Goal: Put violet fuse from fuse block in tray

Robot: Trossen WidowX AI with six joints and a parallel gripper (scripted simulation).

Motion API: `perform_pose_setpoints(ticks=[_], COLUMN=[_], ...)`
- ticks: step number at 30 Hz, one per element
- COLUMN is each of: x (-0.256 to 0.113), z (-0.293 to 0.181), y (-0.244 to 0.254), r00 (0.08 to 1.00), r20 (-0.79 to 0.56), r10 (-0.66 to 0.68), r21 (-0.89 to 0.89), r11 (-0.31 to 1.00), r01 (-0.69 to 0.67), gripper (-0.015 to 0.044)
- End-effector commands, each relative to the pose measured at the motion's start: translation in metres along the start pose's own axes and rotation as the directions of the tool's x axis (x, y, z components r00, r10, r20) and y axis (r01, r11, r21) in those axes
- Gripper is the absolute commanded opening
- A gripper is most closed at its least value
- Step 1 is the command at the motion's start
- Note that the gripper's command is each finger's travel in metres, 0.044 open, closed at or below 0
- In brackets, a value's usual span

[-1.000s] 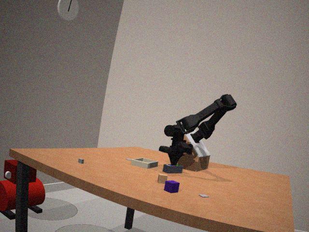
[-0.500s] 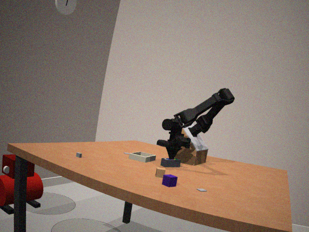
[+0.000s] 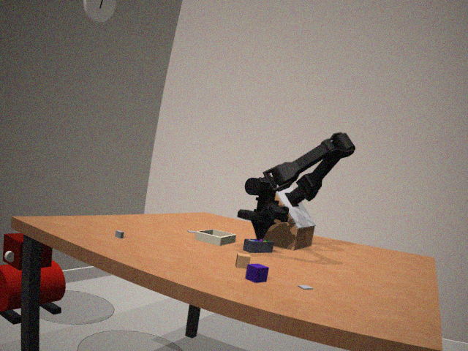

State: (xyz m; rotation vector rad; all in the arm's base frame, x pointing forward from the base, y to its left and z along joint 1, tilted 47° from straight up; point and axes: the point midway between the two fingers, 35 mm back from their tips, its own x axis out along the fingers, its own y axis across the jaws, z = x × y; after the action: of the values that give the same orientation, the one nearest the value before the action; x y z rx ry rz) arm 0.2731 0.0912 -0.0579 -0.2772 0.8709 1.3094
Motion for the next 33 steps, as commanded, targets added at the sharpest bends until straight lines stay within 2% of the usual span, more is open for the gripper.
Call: perform_pose_setpoints(ticks=[1, 33], x=[-0.003, -0.019], z=[0.000, 0.000], y=[-0.001, -0.001], r00=[1.000, 1.000], r20=[0.000, 0.001], r10=[-0.005, -0.004], r21=[-0.005, -0.003], r11=[1.000, 1.000], r01=[0.005, 0.004], gripper=[0.0000, 0.0000])
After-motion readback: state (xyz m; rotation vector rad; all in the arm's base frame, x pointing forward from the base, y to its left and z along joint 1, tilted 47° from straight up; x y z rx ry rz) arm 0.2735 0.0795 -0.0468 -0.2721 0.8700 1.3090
